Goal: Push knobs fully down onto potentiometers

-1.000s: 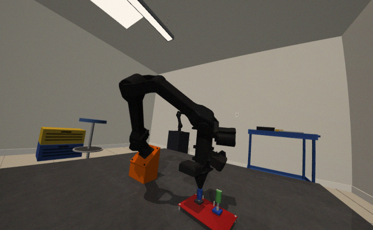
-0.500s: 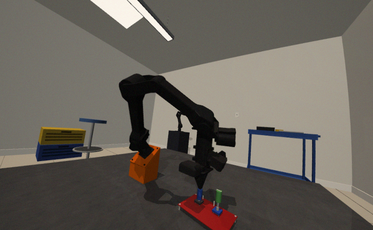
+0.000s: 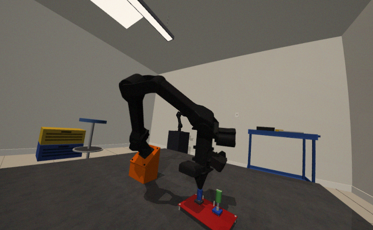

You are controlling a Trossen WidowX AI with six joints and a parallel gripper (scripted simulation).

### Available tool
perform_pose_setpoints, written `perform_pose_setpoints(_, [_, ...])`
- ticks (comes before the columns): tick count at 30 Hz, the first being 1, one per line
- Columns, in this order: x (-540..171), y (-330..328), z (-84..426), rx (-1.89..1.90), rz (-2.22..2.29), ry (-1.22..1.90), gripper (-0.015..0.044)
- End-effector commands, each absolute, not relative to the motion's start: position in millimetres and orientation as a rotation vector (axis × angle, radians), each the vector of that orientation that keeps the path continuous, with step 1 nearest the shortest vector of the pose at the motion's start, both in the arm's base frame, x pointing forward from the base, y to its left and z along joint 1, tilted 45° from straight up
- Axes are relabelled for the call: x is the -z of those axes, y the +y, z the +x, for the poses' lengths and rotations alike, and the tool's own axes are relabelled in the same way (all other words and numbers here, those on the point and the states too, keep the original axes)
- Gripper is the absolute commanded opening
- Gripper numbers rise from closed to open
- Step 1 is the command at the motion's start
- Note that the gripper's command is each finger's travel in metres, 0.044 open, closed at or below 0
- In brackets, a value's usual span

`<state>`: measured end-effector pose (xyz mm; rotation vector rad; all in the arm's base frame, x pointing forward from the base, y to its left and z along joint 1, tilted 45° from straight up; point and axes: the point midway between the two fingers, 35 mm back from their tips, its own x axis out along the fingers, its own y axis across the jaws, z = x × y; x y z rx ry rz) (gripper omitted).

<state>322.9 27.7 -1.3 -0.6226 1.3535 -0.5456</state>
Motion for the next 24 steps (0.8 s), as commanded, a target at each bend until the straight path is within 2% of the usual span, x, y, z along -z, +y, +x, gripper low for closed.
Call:
perform_pose_setpoints(1, [2.3, 25.2, 324.5, 0.550, -0.620, 1.351, 0.0000])
perform_pose_setpoints(24, [0.1, 27.3, 324.2, 0.550, -0.620, 1.351, 0.0000])
